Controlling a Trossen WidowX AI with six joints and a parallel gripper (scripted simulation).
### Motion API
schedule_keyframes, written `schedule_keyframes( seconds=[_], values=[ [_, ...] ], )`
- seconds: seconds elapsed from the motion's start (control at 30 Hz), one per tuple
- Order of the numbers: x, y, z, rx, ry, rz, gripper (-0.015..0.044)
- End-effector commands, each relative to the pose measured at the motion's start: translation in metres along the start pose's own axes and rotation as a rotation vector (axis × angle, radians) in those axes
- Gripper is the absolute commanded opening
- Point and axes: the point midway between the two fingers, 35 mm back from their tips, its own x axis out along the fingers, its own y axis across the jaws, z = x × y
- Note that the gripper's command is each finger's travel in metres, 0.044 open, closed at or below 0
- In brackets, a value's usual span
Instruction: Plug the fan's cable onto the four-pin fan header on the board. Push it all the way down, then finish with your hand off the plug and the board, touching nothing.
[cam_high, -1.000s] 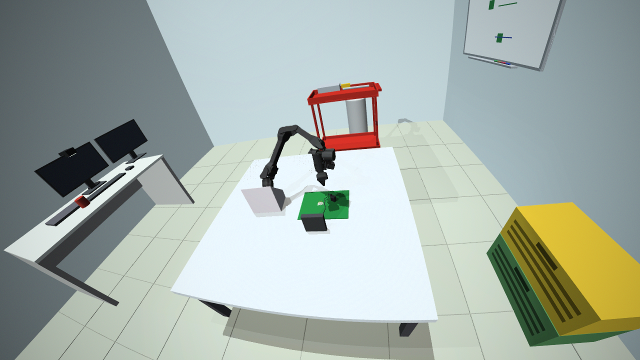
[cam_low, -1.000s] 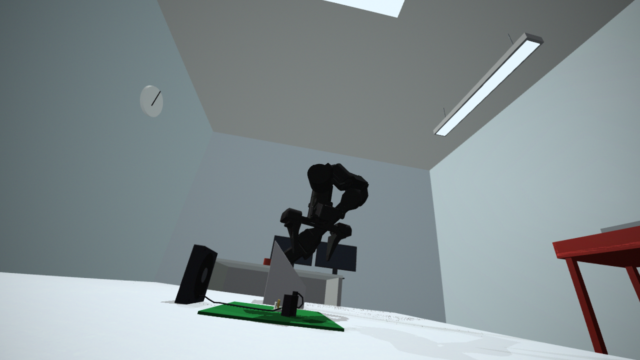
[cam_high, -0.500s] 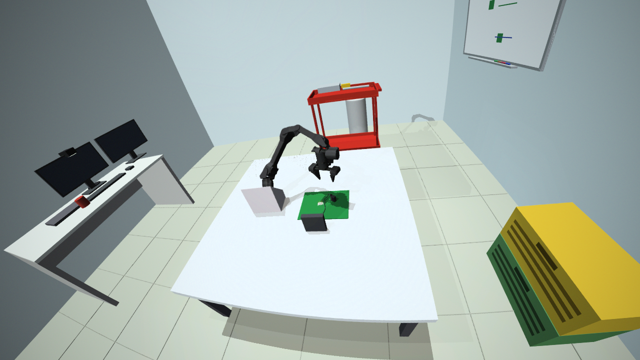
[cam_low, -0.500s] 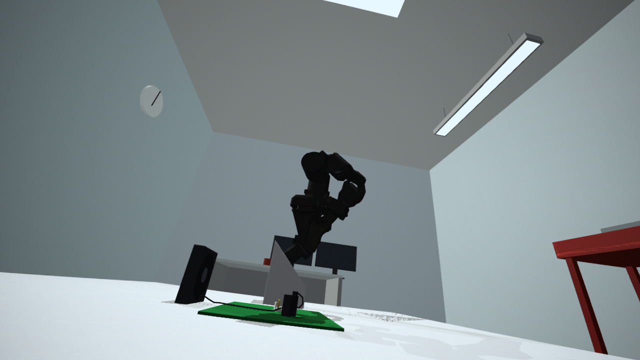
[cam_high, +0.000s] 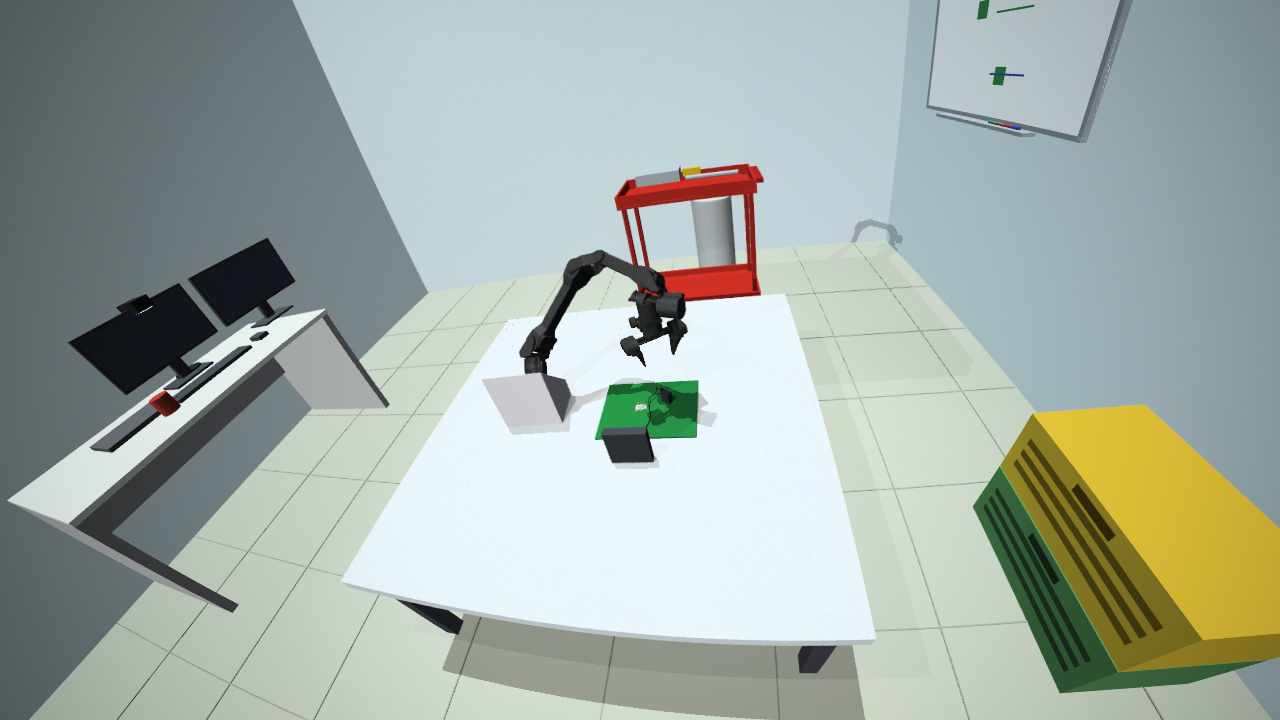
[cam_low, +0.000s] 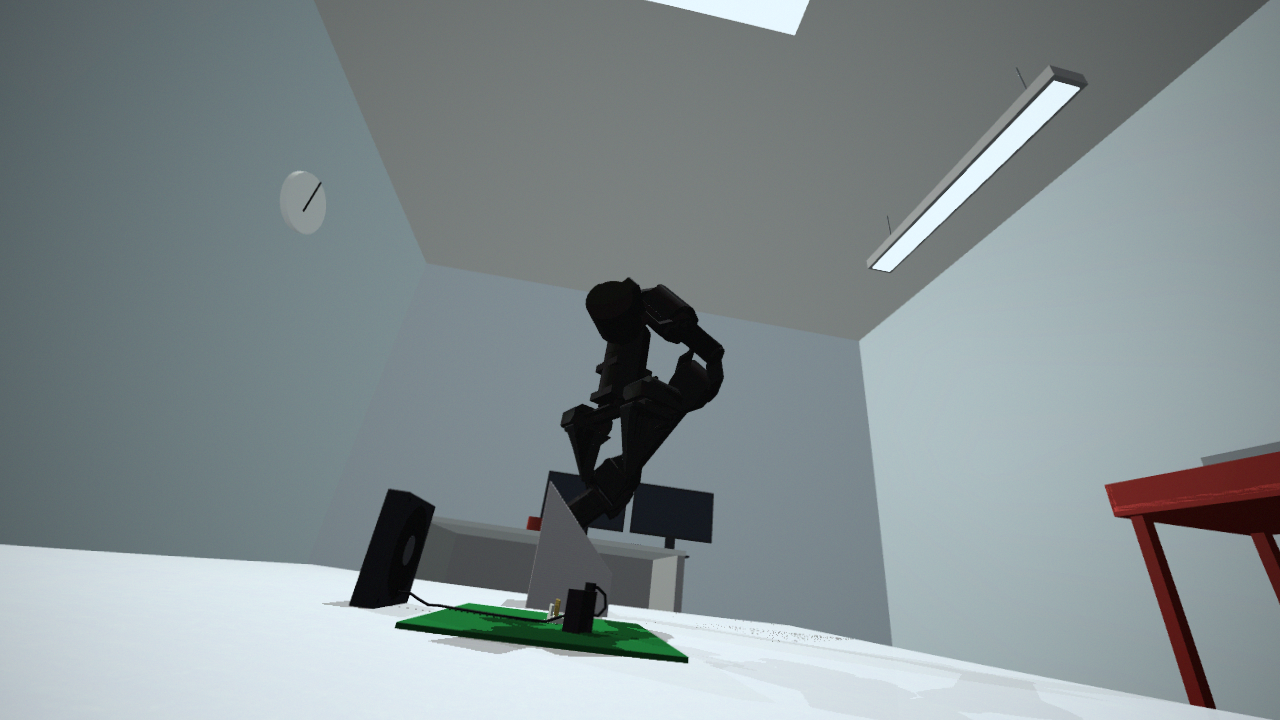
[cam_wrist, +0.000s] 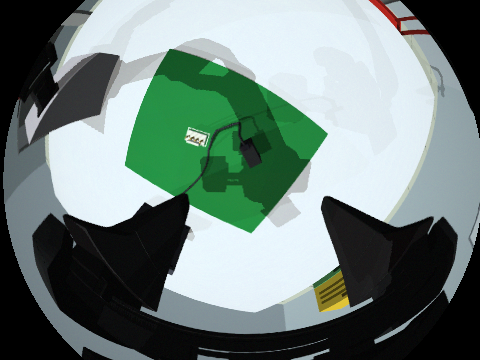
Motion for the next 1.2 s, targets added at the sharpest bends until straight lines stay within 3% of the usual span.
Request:
schedule_keyframes(
  seconds=[0.0,0.37,0.47,0.63,1.17],
  values=[
    [0.000,-0.002,-0.014,-0.502,-0.027,-0.005,0.0440],
    [0.002,-0.003,-0.014,-0.502,-0.027,-0.004,0.0440],
    [0.027,-0.004,-0.015,-0.502,-0.026,-0.004,0.0440],
    [0.097,-0.003,-0.011,-0.502,-0.030,-0.008,0.0440],
    [0.115,-0.003,-0.010,-0.502,-0.031,-0.008,0.0440]
  ],
)
